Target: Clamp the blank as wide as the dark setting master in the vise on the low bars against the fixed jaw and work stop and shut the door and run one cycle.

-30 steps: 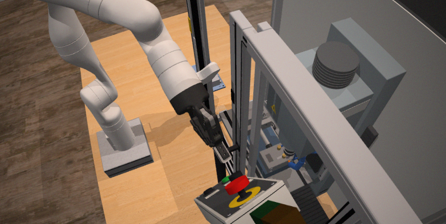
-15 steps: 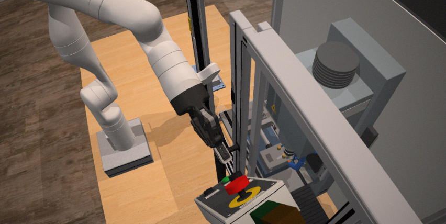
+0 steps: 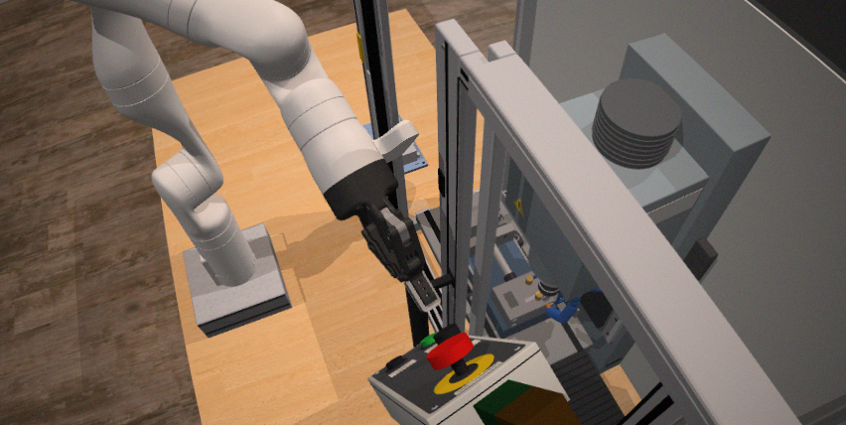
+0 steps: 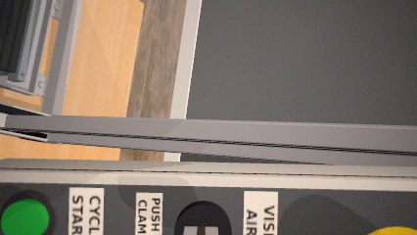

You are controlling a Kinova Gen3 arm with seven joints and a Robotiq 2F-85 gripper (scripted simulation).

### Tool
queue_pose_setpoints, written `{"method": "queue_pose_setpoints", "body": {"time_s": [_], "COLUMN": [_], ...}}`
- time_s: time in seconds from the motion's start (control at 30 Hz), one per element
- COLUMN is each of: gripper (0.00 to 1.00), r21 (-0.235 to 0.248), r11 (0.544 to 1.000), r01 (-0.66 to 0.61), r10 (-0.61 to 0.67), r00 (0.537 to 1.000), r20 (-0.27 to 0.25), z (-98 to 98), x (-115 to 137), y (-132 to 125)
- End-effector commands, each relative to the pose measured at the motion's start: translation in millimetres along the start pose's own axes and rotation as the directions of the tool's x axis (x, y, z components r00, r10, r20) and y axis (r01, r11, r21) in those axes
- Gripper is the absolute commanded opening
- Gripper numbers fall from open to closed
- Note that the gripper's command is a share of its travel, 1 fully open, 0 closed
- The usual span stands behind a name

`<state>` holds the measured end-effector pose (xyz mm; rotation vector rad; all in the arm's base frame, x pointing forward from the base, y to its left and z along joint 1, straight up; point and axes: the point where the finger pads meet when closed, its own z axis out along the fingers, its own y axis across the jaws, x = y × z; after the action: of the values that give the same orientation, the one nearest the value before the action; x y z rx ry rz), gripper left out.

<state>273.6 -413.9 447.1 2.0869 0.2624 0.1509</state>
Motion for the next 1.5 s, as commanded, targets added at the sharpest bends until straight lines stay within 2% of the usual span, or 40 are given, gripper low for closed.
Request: {"method": "queue_pose_setpoints", "body": {"time_s": [0.0, 1.47], "gripper": [0.10, 0.10], "r21": [-0.003, -0.003], "r11": [1.000, 1.000], "r01": [-0.005, -0.005], "r10": [0.005, 0.005], "r00": [1.000, 1.000], "r20": [0.000, 0.000], "z": [3.4, 7.3], "x": [-1.3, -1.3], "y": [1.3, 1.3]}}
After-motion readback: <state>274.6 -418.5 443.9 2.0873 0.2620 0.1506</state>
